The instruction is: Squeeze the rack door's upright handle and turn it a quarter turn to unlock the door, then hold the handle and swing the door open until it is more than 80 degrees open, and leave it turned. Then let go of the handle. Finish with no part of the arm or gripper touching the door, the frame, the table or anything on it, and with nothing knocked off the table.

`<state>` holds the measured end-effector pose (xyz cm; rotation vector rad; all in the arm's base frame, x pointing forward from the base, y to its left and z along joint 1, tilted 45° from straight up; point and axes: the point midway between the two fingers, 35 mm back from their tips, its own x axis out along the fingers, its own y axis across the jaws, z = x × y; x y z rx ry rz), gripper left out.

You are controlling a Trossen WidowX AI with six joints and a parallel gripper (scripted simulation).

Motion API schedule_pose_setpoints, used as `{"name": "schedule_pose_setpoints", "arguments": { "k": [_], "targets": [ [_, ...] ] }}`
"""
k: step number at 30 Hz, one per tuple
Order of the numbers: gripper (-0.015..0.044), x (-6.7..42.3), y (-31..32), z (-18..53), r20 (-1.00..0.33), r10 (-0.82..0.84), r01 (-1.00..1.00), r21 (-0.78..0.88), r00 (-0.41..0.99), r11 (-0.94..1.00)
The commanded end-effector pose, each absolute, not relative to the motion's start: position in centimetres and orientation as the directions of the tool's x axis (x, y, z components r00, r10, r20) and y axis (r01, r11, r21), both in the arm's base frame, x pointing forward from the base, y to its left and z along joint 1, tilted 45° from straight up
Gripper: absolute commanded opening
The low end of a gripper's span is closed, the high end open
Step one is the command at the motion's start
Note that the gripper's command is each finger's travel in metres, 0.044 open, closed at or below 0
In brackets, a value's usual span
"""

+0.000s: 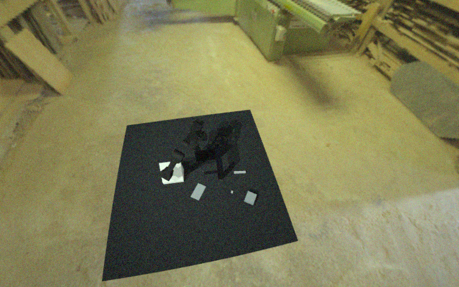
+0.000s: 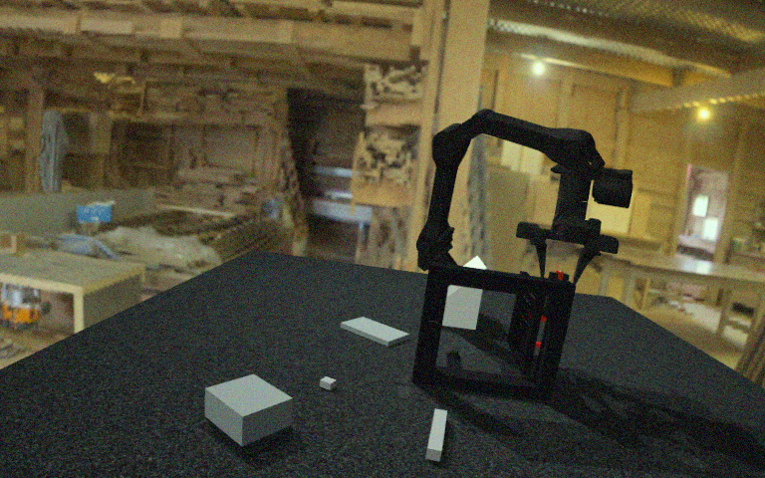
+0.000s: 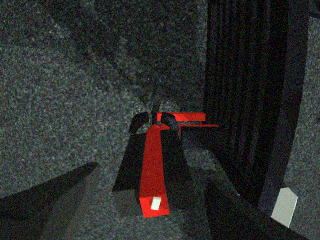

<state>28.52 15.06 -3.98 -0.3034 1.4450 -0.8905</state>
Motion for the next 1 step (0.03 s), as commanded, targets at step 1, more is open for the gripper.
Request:
{"name": "schedule_pose_setpoints", "arguments": {
  "k": [1],
  "targets": [
    [0.0285,28.58,15.58,-3.59,-0.727,-0.677,0.346,-0.669,-0.117,0.658]
  ]
}}
